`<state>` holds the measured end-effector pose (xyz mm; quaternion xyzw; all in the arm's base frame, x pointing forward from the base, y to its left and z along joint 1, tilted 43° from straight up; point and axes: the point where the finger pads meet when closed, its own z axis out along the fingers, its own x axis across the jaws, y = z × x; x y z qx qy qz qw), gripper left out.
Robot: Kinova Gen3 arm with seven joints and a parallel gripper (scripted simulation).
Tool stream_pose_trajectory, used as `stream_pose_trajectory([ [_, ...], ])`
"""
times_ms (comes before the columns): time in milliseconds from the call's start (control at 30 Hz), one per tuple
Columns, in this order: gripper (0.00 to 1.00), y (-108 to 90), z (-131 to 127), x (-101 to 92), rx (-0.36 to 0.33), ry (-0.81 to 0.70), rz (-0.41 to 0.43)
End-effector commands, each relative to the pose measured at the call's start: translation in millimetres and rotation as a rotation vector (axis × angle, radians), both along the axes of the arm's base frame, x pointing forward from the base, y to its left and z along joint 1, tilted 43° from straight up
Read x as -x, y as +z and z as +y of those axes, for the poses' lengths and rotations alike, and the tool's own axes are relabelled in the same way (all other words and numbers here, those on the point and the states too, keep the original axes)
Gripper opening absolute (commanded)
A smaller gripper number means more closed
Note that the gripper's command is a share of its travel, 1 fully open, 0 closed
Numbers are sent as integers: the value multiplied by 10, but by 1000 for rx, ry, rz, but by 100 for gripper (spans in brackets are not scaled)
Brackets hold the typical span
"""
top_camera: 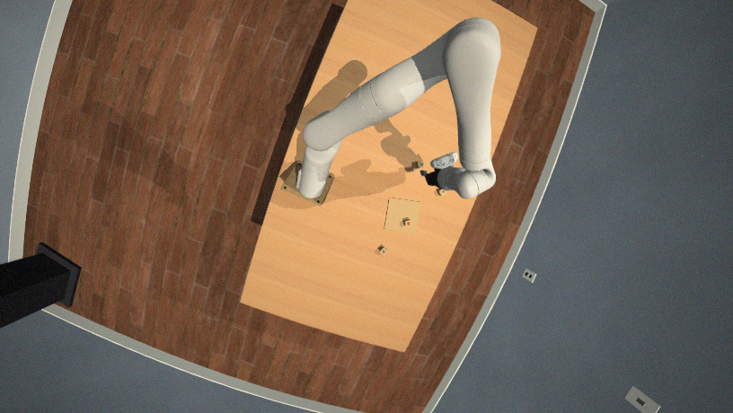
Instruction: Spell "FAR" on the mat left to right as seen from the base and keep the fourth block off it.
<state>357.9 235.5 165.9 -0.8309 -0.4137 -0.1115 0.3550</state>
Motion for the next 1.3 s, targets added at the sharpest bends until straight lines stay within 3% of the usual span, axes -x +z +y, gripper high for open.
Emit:
stream_pose_trajectory([
  [0,100,-13,-10,6,7,9,-12],
  [333,100,-40,-16,-135,4,8,-13],
  [667,100,-333,-186,-1151,2,3,-10],
  [800,100,-449,-259,-1391,7,10,-14],
  [1267,100,-468,-275,-1431,9,10,-13],
])
